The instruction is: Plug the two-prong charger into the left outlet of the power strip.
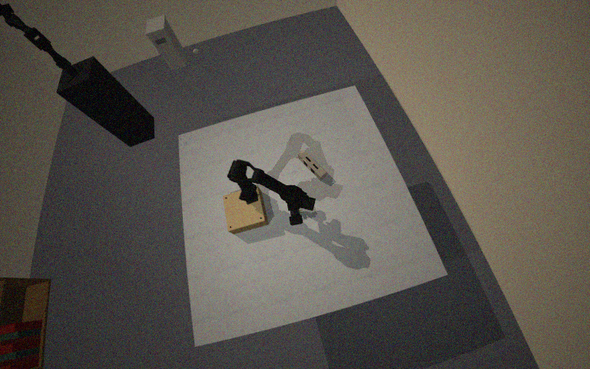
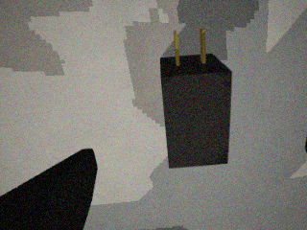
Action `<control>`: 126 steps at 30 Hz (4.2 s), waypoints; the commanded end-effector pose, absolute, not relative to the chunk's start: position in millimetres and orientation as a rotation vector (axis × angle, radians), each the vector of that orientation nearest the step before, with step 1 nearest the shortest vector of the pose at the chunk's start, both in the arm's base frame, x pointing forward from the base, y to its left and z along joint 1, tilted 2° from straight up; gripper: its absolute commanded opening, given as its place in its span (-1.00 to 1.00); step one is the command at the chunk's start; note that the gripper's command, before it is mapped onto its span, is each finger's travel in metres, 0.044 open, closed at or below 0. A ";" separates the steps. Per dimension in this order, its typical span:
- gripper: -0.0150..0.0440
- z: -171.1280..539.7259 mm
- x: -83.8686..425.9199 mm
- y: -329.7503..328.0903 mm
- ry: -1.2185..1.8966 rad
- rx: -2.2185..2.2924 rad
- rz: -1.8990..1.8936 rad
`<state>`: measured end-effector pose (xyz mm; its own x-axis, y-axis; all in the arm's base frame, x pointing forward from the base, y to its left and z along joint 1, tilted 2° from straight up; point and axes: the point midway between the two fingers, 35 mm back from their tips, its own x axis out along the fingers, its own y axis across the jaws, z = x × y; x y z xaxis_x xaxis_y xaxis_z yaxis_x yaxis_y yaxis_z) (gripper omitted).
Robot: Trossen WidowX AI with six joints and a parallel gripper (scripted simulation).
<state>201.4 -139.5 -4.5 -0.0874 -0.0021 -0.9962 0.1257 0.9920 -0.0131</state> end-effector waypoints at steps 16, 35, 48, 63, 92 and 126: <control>1.00 -33.1 201.7 -141.0 1.656 0.095 -0.115; 0.64 -51.3 200.7 -139.8 1.656 0.096 -0.109; -0.18 -51.3 200.7 -139.8 1.656 0.096 -0.109; -0.49 -8.2 200.8 -138.4 1.656 0.095 -0.114; -0.49 -2.8 223.4 -105.3 1.653 0.026 -0.044; -0.49 -16.7 252.3 -44.6 1.648 -0.087 0.075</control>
